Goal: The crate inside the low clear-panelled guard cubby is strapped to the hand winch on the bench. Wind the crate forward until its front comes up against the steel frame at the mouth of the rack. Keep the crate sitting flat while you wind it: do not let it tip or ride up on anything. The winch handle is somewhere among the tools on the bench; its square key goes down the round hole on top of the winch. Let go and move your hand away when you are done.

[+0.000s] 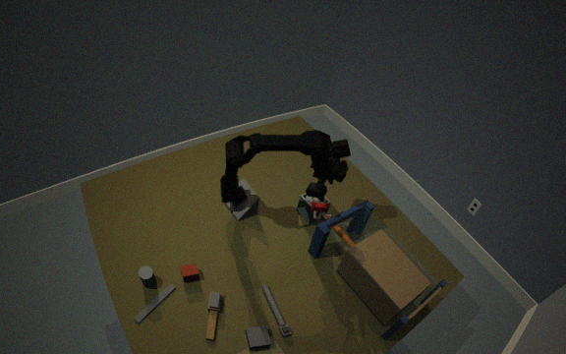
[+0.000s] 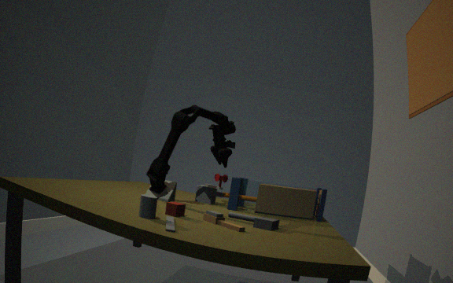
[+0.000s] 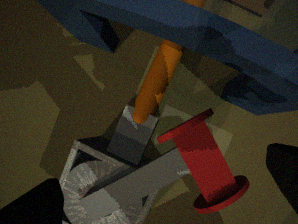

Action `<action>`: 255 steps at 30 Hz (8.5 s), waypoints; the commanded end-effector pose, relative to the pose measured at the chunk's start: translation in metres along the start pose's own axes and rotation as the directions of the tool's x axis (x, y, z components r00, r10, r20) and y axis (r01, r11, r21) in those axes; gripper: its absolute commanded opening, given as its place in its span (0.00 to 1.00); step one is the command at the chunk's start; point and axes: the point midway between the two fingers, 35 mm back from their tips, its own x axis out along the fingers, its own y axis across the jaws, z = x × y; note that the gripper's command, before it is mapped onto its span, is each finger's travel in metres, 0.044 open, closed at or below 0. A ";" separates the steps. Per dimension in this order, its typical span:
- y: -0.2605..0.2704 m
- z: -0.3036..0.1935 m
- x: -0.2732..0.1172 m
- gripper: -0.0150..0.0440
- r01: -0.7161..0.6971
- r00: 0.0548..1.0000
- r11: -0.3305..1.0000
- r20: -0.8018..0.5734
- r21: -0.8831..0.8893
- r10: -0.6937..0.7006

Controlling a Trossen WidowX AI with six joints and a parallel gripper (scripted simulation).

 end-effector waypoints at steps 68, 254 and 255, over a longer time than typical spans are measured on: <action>-0.028 -0.021 0.073 0.60 0.006 0.998 0.929 0.061 -0.371 0.018; 0.163 -0.053 0.091 0.25 -0.003 0.998 0.928 0.062 -0.374 0.028; 0.163 -0.055 0.090 0.25 -0.003 0.998 0.928 0.062 -0.374 0.028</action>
